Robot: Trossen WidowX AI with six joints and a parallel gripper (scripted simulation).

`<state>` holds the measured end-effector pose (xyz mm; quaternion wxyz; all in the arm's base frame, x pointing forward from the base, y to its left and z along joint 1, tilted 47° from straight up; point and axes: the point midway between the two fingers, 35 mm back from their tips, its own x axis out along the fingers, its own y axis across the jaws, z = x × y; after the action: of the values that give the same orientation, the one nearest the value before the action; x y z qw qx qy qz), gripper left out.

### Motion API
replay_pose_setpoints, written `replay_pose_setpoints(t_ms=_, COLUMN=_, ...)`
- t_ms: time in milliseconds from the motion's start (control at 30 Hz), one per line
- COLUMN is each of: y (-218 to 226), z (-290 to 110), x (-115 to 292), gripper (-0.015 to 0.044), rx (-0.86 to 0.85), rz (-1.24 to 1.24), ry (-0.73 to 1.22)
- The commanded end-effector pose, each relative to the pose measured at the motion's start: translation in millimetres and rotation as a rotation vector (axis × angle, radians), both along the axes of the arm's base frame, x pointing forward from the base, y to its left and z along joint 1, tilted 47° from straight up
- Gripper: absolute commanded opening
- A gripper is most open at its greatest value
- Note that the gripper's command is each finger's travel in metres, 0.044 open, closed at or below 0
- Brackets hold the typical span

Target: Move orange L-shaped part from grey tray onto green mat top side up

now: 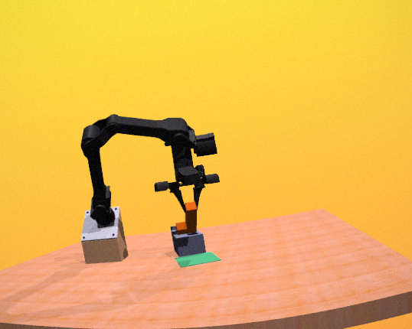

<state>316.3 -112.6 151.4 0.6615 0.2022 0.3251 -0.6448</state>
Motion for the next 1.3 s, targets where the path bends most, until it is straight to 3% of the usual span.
replay_pose_setpoints(t_ms=0, y=-4, z=-3, x=-1, gripper=0.0, rx=-0.004, rz=0.001, ry=0.004)
replay_pose_setpoints(t_ms=1267, y=-49, z=-45, x=-4, gripper=0.0, rx=-0.007, rz=0.001, ry=0.004)
